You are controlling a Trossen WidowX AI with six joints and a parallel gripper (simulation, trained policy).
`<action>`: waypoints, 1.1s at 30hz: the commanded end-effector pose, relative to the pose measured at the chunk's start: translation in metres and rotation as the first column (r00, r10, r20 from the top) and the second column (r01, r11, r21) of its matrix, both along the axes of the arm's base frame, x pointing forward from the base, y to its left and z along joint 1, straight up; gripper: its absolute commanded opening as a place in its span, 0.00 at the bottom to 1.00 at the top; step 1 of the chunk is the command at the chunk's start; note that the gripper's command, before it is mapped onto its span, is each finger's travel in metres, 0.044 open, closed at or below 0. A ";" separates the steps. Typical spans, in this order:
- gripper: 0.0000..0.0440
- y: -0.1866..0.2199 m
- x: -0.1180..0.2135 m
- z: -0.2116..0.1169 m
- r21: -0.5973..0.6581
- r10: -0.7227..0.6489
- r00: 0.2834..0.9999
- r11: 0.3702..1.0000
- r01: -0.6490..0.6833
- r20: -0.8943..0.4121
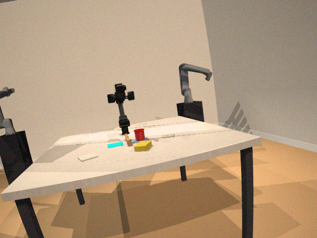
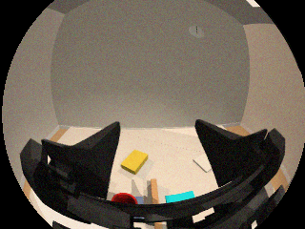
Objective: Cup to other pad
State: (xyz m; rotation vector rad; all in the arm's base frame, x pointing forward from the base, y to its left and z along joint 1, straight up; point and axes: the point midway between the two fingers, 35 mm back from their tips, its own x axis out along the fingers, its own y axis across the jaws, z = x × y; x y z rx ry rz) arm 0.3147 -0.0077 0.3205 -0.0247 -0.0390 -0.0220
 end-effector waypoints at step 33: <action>0.25 0.034 0.022 0.005 0.218 0.105 0.959 0.975 -0.047 -0.263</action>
